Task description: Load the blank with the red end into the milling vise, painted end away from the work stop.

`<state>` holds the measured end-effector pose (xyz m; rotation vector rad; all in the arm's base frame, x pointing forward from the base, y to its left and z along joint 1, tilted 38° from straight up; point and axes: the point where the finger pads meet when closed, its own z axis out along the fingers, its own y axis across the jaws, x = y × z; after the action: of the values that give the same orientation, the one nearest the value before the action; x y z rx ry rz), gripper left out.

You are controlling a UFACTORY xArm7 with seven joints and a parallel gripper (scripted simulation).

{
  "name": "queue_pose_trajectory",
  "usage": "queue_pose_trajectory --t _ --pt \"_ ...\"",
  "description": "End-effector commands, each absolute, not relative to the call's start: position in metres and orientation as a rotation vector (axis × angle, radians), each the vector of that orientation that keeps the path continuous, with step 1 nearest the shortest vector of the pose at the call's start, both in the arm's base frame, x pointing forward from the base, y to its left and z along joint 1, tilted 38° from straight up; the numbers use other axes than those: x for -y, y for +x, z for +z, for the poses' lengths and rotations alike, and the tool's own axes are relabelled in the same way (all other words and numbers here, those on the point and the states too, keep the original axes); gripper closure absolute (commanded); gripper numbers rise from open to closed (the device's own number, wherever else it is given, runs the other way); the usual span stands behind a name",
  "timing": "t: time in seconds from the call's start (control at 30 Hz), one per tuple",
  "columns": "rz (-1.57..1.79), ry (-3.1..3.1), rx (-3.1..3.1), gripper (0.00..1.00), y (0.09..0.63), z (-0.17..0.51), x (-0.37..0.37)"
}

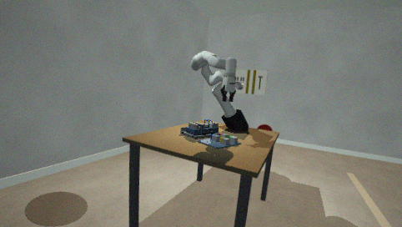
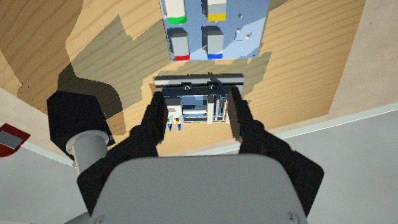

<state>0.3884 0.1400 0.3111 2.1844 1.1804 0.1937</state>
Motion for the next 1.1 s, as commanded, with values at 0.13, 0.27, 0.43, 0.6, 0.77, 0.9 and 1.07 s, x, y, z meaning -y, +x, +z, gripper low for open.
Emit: queue_pose_trajectory --t 0.13,0.27,0.43,0.6,0.77,0.9,1.07 --pt "0.199 2.184 -1.179 0.27 0.392 0.280 -0.121" --pt "0.199 2.184 -1.179 0.27 0.392 0.280 -0.121" --pt "0.199 2.184 -1.179 0.27 0.393 0.272 -0.116" --pt "0.199 2.184 -1.179 0.27 0.395 0.251 -0.103" --pt "0.199 2.184 -1.179 0.27 0.397 0.238 -0.095" --pt "0.199 2.184 -1.179 0.27 0.397 0.238 -0.095" --pt "0.199 2.184 -1.179 0.27 0.399 0.218 -0.083"
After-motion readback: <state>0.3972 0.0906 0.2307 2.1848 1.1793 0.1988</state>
